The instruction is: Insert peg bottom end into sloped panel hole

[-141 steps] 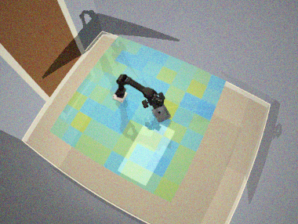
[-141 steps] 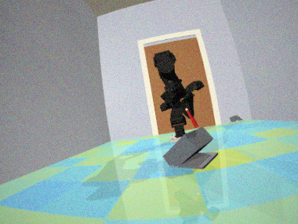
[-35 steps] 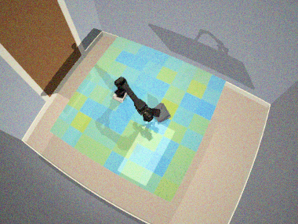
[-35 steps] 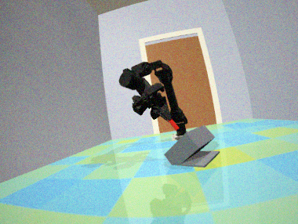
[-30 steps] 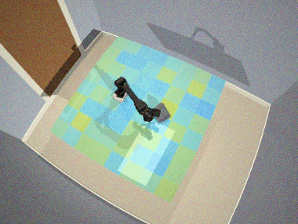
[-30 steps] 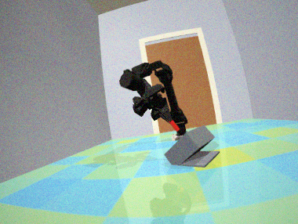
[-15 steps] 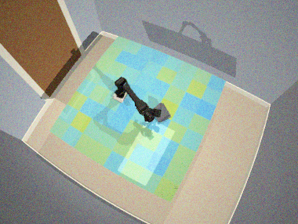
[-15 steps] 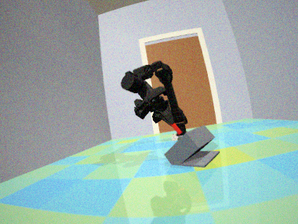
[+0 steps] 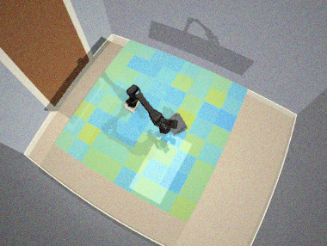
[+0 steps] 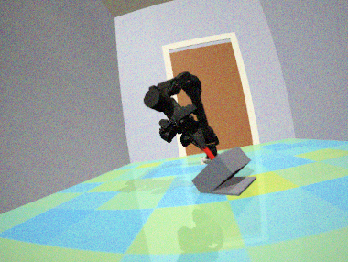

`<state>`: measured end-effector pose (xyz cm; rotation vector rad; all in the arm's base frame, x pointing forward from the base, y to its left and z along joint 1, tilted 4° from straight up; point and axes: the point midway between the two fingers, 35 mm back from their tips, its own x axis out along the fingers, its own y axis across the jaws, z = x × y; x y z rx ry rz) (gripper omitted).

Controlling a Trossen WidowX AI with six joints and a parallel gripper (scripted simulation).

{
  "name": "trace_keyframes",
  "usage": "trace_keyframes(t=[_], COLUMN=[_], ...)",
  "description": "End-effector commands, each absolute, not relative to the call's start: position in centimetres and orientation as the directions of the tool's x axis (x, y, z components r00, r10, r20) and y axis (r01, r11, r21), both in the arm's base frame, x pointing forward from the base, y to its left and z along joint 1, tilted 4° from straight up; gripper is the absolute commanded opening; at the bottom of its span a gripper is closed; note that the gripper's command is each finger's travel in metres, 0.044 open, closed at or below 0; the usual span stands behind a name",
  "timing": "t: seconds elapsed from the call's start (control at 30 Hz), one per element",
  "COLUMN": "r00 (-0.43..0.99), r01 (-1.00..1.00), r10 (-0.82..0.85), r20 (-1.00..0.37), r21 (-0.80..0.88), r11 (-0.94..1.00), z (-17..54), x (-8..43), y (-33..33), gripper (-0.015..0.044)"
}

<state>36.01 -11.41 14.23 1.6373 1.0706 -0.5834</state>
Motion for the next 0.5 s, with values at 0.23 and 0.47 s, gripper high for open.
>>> trace_keyframes(t=[0.23,0.47], r00=[0.482,0.482], r01=[0.865,0.865], r10=[0.356,0.356], r20=[-0.8,-0.8], r21=[0.498,0.498], r11=[-0.052,-0.052], z=[14.33,14.14], x=[36.0,36.03], y=[-11.44,-11.38], gripper=[0.0,0.0])
